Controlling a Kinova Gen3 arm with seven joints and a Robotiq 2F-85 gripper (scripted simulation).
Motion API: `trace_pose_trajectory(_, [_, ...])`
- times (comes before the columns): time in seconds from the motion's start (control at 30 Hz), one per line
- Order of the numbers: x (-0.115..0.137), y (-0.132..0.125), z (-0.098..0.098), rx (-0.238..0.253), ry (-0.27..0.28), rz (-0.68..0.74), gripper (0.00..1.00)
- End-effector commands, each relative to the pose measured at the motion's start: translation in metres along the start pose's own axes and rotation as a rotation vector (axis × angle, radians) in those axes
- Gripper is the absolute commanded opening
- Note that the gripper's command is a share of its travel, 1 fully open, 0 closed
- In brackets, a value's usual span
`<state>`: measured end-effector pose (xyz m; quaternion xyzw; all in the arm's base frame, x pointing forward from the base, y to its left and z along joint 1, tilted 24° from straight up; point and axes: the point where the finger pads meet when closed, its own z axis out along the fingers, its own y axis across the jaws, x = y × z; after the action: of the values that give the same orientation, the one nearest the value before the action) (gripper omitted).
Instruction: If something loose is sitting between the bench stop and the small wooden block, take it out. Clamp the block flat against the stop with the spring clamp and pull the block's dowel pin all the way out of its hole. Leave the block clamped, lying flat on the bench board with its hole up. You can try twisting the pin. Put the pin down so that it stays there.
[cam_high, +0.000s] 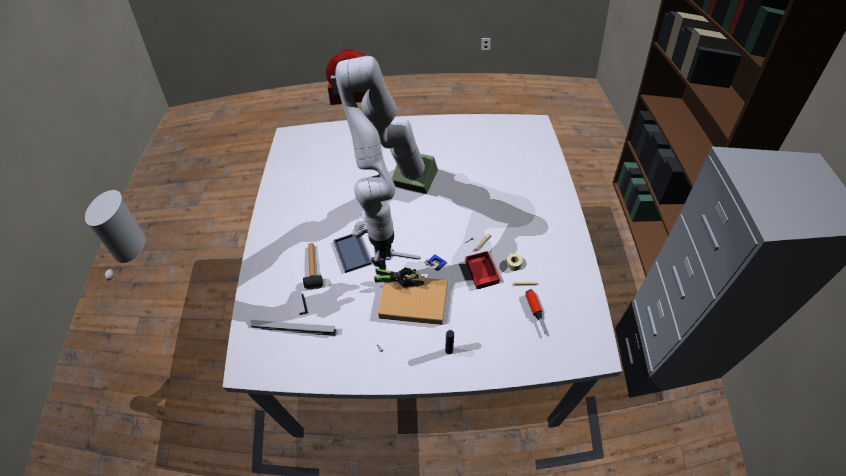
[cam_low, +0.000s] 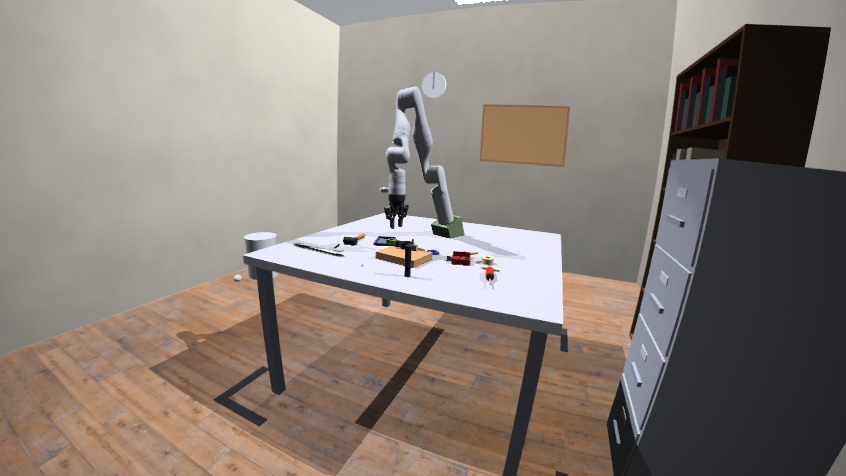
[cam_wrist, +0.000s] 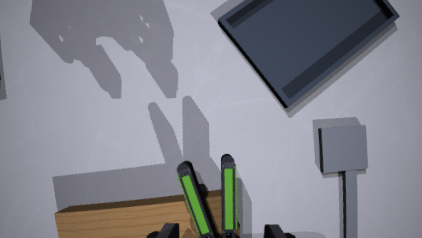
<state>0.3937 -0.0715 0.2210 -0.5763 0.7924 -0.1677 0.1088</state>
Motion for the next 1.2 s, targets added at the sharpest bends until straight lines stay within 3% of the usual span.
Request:
trace_pose_trajectory(0.0, [-0.001,0.000,0.000,0.001,0.002,0.014,0.54])
trace_pose_trajectory(1.17, [-0.033,0.006,-0.002,-0.013,0.010,0.446,0.54])
